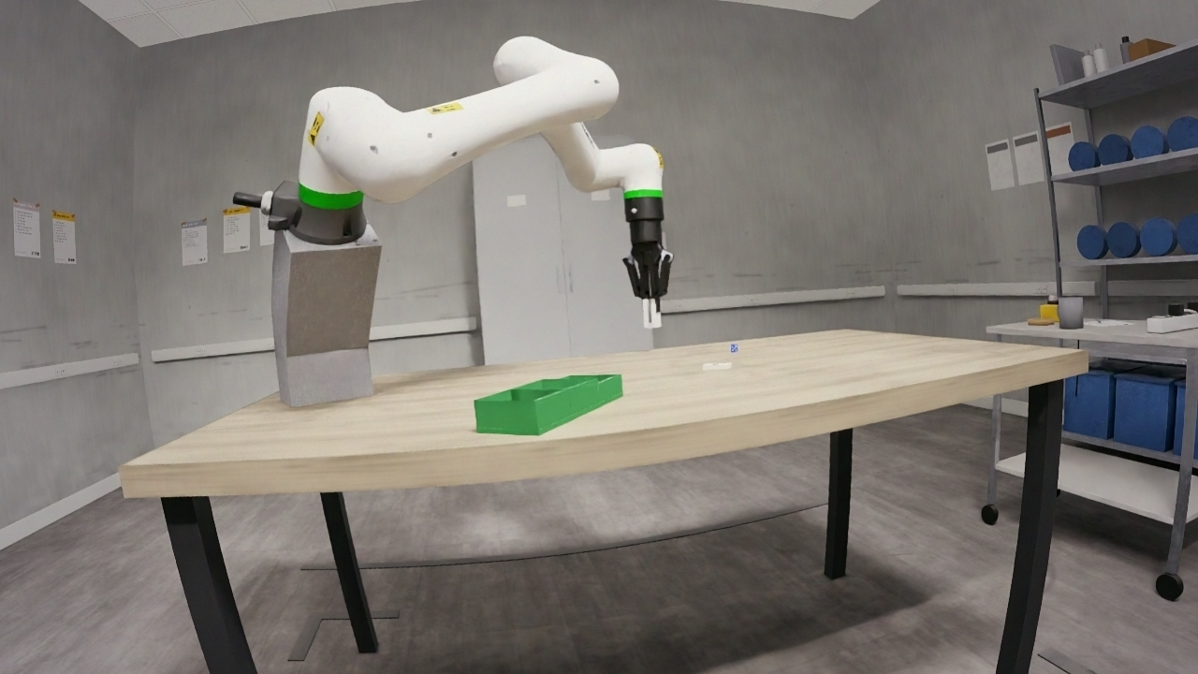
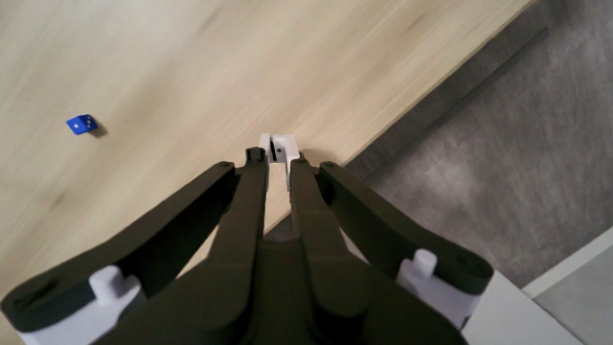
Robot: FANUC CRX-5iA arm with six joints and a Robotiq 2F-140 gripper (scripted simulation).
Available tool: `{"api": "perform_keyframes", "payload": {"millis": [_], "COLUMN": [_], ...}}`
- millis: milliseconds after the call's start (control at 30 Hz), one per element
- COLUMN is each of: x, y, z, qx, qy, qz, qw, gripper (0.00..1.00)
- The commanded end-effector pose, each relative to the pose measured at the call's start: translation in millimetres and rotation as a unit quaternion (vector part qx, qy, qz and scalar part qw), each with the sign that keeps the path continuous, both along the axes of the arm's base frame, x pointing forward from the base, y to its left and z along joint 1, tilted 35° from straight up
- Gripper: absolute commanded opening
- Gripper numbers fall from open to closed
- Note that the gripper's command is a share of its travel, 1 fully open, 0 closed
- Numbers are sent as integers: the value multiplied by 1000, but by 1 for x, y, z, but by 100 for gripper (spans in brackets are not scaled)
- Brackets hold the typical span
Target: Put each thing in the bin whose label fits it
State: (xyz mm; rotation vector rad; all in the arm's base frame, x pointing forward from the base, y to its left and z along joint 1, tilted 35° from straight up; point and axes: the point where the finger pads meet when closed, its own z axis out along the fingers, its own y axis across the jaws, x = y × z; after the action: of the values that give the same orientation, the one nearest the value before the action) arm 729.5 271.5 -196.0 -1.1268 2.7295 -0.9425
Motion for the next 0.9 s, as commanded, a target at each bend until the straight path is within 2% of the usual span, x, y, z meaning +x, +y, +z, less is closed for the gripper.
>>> {"api": "perform_keyframes", "payload": {"millis": [0,800,867], "x": [-14,-77,-77], "y": [-23,-130,-130], "z": [11,57,57], "qx": [4,4,4], "qy": [-6,-6,-6], "qz": [4,4,4], "qw": [1000,1000,1000], "gripper": [15,15,15]}}
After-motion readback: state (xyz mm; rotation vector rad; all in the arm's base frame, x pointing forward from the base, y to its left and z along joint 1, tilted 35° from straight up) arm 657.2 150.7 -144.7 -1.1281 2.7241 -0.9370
